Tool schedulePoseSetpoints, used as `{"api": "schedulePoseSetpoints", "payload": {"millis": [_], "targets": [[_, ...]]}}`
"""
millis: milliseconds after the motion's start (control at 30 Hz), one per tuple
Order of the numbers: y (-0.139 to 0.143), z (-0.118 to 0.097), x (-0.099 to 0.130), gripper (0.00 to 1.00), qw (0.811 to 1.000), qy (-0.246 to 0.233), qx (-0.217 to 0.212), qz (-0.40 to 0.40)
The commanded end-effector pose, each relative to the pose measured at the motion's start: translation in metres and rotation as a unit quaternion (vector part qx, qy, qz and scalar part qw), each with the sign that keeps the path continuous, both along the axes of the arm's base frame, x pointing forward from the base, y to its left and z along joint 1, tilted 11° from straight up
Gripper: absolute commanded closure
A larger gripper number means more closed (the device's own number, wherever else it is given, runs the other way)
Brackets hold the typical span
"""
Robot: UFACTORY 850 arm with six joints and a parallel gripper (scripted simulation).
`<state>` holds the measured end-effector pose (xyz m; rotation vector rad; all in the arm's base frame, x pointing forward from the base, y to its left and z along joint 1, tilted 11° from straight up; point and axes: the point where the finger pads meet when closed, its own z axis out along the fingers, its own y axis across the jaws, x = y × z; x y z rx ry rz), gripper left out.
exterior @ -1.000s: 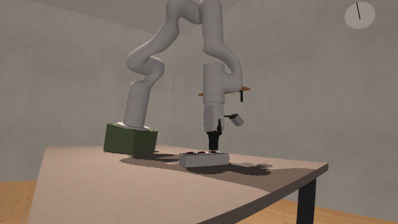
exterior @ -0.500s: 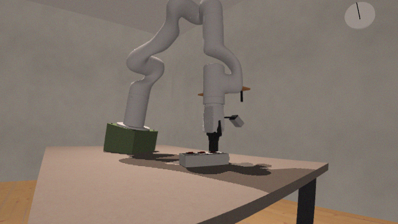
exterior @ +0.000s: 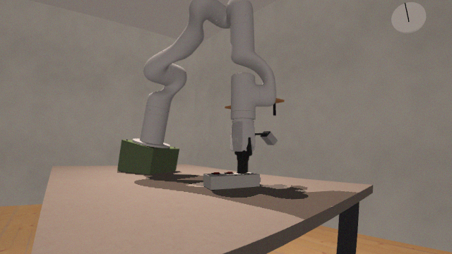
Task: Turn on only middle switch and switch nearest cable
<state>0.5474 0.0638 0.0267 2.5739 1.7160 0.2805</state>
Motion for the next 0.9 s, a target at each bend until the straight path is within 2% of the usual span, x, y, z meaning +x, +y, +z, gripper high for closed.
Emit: {"api": "schedulePoseSetpoints", "payload": {"millis": [0, 600, 867], "targets": [[0.0, -0.001, 0.0, 1.0, 1.0, -0.001, 0.0, 0.0], [0.0, 0.002, 0.0, 1.0, 1.0, -0.001, 0.0, 0.0], [-0.001, 0.021, -0.004, 1.0, 1.0, -0.001, 0.0, 0.0]]}}
